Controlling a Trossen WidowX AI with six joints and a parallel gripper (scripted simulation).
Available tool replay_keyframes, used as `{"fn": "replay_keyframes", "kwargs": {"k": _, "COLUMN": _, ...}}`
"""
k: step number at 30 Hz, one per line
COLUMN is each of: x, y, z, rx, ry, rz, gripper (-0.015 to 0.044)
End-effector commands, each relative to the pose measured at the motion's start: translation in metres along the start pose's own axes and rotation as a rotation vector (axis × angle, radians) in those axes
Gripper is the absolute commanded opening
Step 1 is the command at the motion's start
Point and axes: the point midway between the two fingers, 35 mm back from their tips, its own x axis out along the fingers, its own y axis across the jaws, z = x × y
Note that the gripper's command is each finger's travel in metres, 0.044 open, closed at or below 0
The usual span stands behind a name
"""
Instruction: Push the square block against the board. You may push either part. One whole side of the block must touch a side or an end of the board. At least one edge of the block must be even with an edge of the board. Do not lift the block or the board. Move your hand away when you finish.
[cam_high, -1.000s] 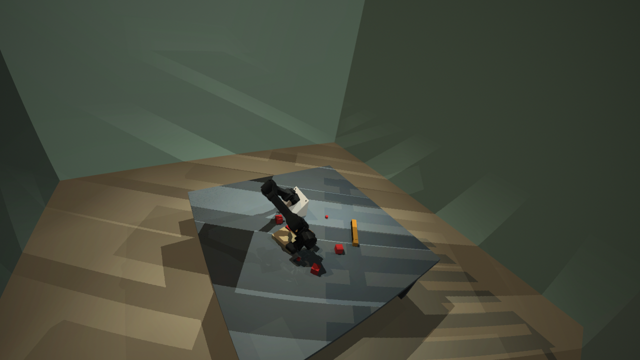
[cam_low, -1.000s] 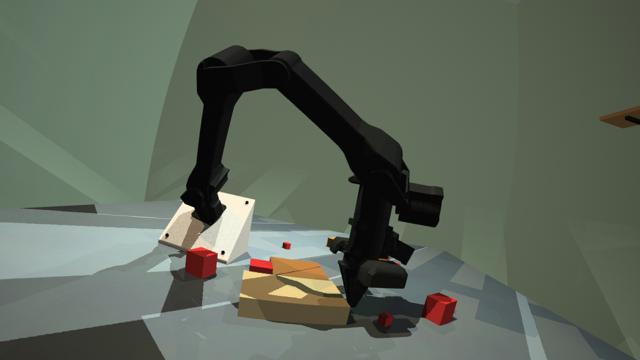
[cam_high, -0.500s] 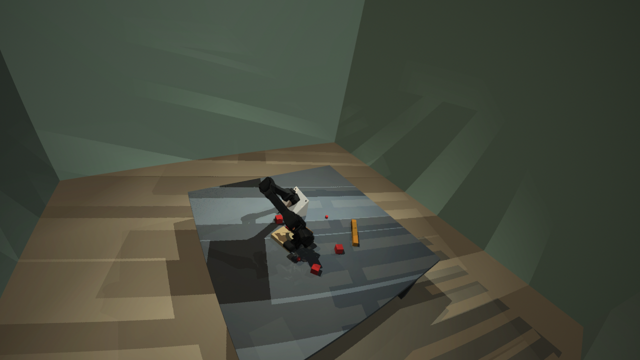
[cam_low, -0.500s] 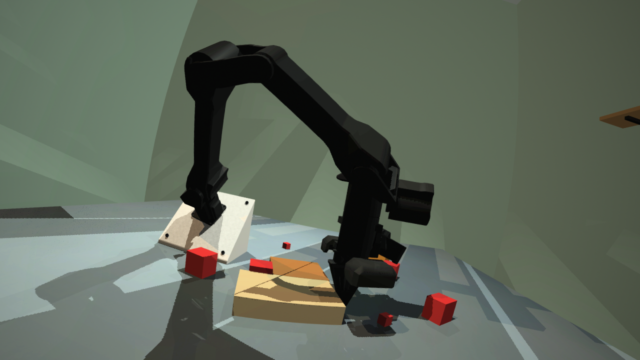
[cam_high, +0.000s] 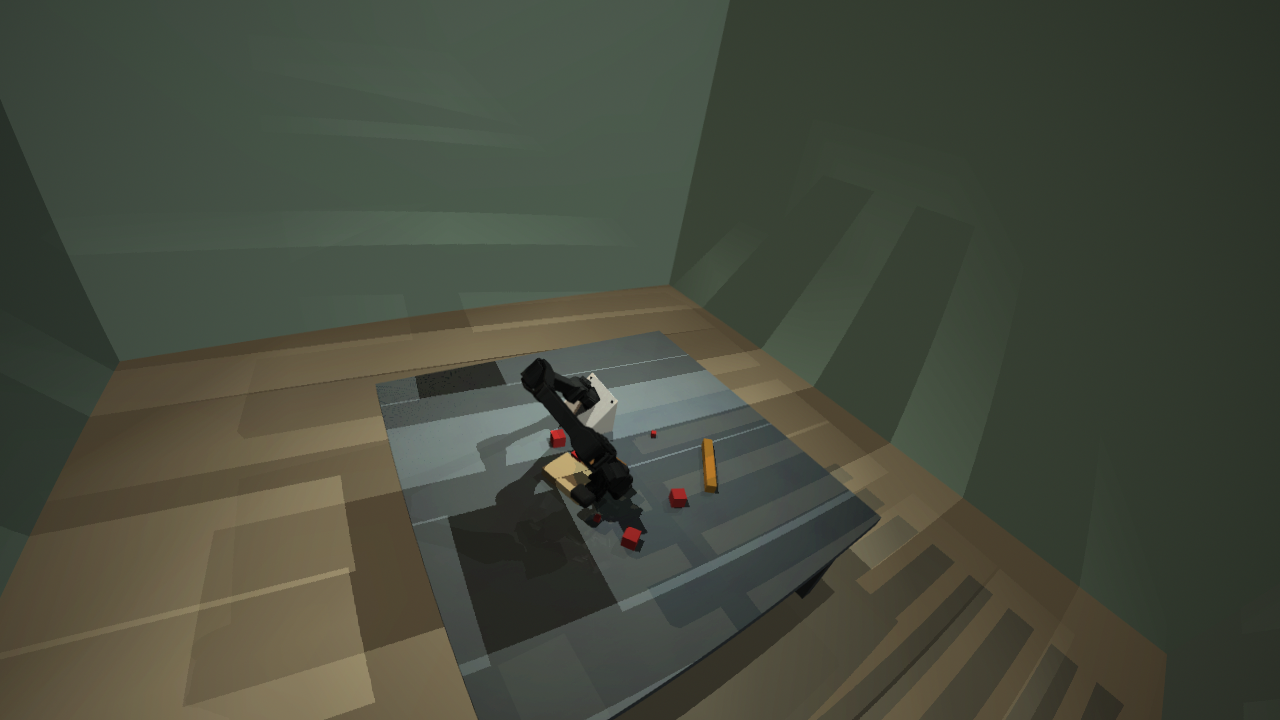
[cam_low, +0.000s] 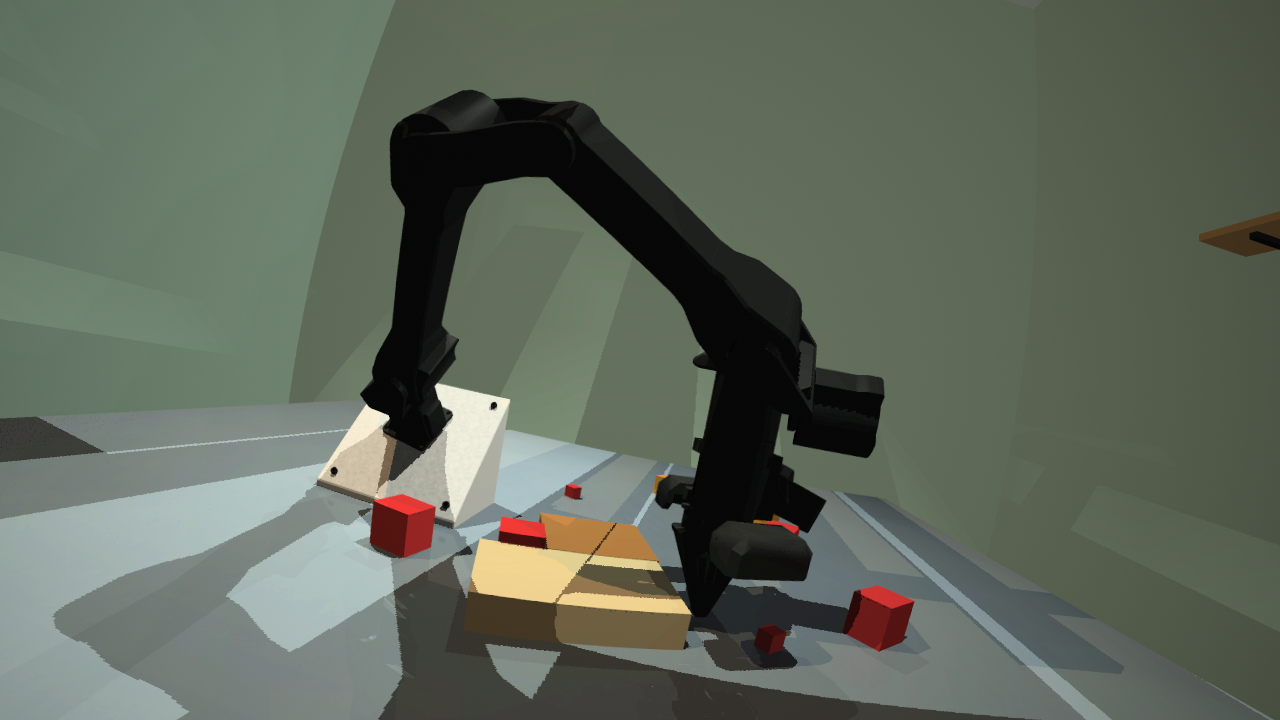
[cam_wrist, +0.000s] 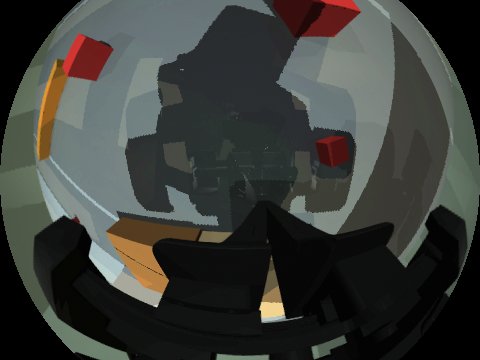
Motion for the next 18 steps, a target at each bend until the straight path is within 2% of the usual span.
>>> {"fn": "replay_keyframes", "kwargs": {"k": 1, "x": -0.002, "y": -0.002, "z": 0.009, "rx": 0.007, "ry": -0.006, "rz": -0.003, "gripper": 0.0000}}
{"fn": "replay_keyframes", "kwargs": {"k": 18, "x": -0.002, "y": -0.001, "z": 0.034, "rx": 0.008, "ry": -0.007, "rz": -0.004, "gripper": 0.0000}}
